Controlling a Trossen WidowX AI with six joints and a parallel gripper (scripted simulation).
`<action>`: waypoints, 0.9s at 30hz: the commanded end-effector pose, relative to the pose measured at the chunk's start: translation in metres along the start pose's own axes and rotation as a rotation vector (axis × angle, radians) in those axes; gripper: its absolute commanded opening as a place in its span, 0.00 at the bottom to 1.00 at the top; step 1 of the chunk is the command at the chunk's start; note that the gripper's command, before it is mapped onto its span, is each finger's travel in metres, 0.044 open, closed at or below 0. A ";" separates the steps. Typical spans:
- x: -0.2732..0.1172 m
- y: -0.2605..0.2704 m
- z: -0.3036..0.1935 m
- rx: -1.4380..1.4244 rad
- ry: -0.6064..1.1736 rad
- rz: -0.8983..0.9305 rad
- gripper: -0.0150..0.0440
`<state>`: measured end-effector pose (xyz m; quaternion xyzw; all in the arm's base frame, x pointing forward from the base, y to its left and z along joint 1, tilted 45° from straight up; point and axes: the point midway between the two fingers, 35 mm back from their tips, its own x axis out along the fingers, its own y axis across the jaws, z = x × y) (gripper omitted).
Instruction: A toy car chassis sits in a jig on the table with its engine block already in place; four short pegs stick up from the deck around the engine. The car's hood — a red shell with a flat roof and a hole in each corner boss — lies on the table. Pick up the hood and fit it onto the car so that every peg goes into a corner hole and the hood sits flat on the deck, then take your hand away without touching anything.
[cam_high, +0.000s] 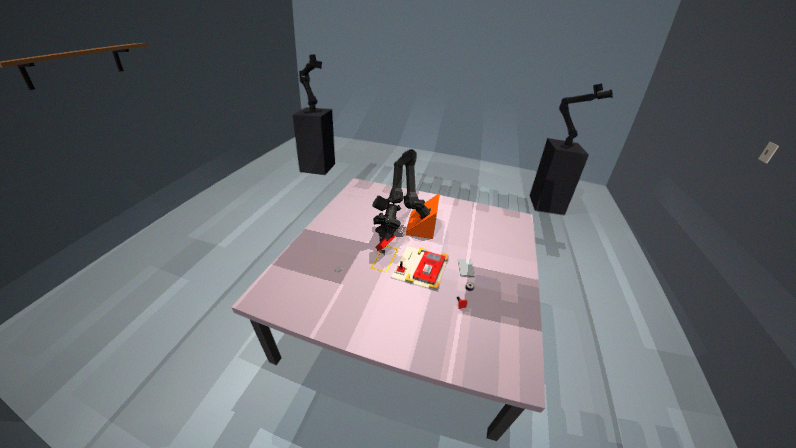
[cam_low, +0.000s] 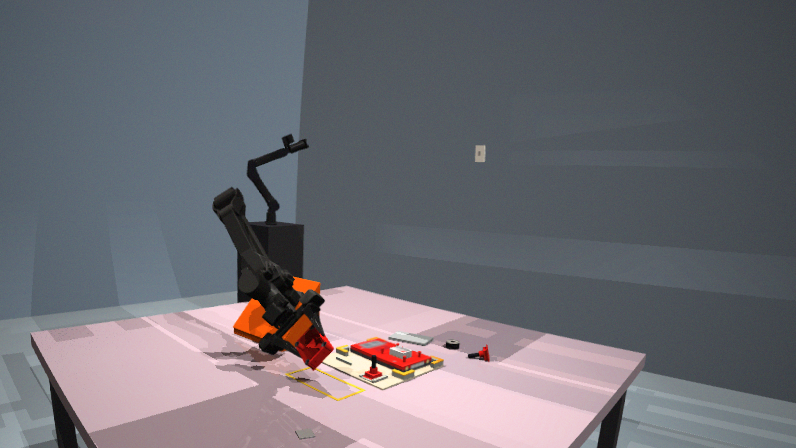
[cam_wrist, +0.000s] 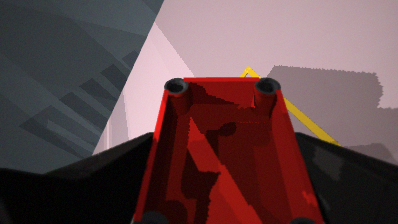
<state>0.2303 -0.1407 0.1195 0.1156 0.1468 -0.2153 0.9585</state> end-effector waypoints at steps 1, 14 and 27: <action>0.000 0.000 0.000 0.141 0.000 0.000 0.25; 0.000 0.000 0.000 0.550 0.000 0.000 0.25; 0.000 0.000 0.000 0.910 0.000 0.000 0.25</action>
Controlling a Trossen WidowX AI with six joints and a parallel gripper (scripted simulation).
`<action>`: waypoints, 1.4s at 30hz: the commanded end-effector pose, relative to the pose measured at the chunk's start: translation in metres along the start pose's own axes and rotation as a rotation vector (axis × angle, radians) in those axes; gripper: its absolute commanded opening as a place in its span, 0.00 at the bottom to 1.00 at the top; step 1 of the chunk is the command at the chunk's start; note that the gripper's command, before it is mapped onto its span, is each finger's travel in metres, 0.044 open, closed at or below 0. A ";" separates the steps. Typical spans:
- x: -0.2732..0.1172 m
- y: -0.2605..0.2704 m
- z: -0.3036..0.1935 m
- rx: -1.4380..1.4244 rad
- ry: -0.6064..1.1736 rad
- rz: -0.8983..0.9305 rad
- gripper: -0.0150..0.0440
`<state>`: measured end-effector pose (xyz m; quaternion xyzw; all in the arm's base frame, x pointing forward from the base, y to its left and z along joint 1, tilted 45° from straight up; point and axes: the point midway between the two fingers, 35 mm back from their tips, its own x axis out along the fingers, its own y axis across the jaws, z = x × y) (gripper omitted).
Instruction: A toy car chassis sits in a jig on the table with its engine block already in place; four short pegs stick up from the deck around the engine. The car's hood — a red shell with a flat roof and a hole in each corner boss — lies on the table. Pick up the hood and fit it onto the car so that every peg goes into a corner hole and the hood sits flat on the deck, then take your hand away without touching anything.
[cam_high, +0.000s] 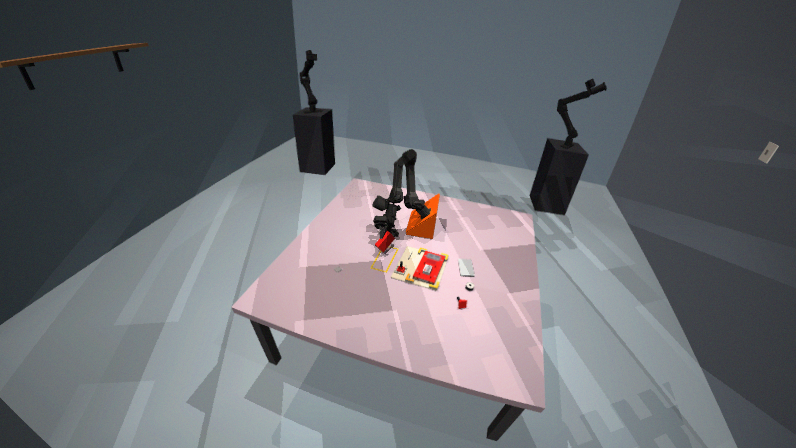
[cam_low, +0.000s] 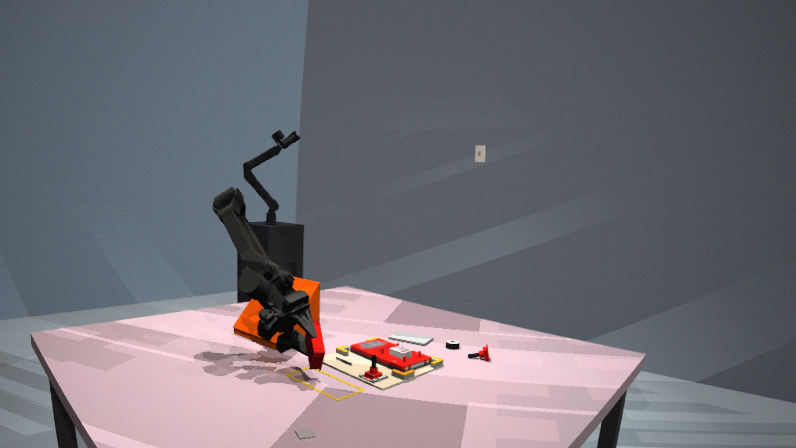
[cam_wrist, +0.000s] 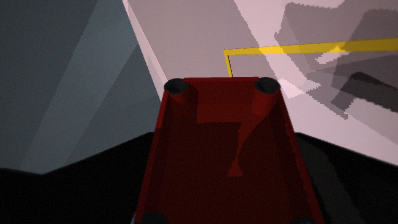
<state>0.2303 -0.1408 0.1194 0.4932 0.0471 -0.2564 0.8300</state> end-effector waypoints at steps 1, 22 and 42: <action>0.000 0.000 0.000 0.092 0.000 0.000 0.25; 0.004 -0.014 0.004 0.718 0.001 -0.002 0.25; 0.011 -0.050 0.014 1.195 0.000 -0.004 0.25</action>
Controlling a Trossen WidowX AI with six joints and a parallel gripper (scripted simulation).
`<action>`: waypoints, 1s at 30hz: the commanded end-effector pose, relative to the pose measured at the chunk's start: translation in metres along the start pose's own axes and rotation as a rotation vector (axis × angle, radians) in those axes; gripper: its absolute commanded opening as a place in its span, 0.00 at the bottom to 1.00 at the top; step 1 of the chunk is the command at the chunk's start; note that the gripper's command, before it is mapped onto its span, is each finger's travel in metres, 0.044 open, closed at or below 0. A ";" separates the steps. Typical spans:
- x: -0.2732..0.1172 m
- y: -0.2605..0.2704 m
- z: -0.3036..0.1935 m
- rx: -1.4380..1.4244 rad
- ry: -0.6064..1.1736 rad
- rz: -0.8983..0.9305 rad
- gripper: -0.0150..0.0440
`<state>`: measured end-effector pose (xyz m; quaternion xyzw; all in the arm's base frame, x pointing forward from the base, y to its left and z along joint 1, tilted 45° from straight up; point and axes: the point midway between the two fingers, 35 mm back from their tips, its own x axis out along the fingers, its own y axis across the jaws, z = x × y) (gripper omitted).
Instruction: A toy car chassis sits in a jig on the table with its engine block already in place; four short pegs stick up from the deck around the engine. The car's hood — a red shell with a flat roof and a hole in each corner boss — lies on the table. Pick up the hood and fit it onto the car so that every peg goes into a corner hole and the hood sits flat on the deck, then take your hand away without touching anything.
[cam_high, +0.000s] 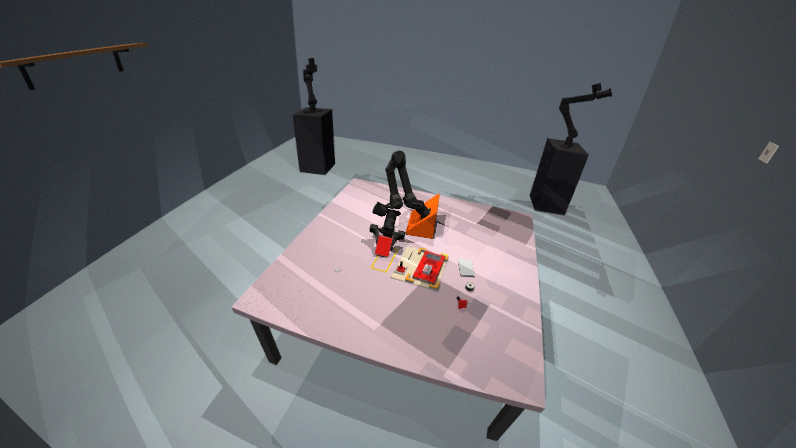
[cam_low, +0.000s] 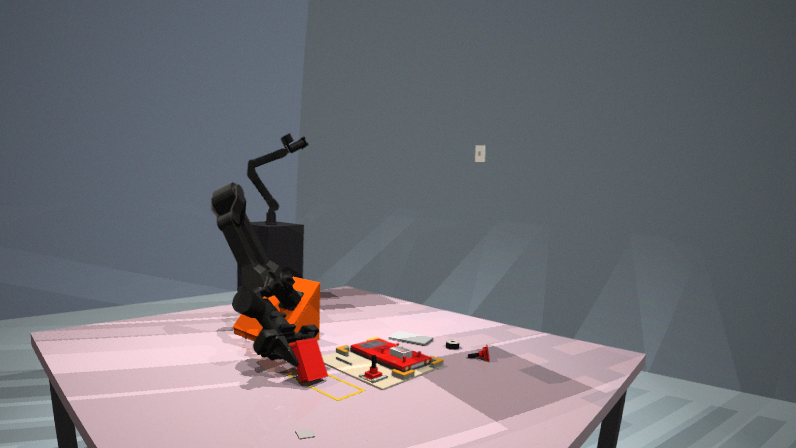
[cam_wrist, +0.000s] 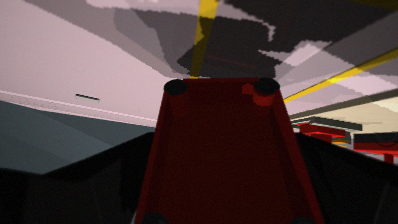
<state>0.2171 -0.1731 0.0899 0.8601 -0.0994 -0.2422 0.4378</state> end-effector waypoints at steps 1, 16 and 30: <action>0.000 -0.004 0.009 0.082 0.000 -0.007 0.25; 0.000 0.000 0.002 0.041 0.018 0.000 0.65; -0.004 0.002 0.004 0.042 0.013 -0.006 1.00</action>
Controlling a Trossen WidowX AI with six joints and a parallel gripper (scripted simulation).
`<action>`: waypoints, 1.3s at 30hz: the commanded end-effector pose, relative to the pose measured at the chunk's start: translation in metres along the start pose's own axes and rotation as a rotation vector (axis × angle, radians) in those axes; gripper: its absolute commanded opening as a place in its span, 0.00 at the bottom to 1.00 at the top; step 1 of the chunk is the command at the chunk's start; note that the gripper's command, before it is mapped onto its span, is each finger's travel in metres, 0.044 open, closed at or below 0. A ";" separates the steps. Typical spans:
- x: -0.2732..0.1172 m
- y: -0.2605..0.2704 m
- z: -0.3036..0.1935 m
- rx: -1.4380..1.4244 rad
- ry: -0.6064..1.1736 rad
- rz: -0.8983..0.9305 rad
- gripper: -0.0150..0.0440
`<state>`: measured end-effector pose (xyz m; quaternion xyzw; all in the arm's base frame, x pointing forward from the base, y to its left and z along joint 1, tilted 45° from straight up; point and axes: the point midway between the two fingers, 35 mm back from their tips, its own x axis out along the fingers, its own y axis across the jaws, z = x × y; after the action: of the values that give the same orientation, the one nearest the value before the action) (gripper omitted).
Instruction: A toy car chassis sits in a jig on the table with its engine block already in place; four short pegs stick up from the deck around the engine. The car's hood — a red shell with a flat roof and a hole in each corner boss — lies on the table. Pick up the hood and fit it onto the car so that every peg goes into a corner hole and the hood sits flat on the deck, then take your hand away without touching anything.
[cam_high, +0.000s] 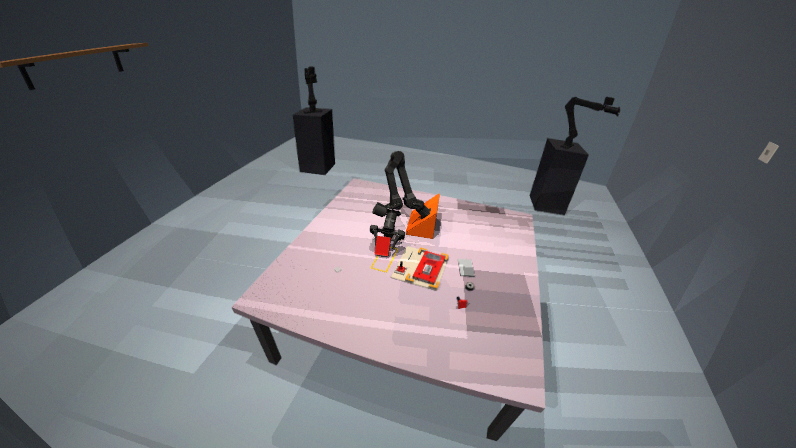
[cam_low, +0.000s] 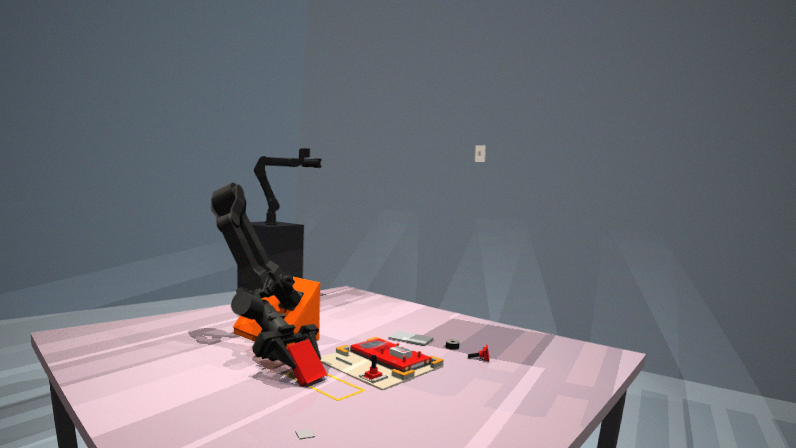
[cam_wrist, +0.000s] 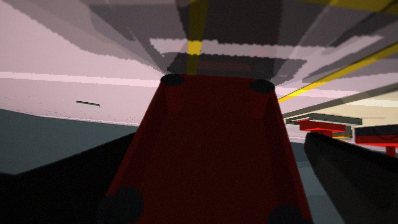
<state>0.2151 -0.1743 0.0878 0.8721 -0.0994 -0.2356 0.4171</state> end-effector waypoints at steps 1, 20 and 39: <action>-0.006 0.005 0.001 -0.005 -0.003 -0.004 1.00; -0.116 0.007 -0.035 0.095 -0.017 -0.005 1.00; -0.087 0.014 -0.010 0.083 -0.035 -0.041 0.96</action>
<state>0.1454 -0.1440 0.1339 0.8854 -0.0973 -0.2528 0.3778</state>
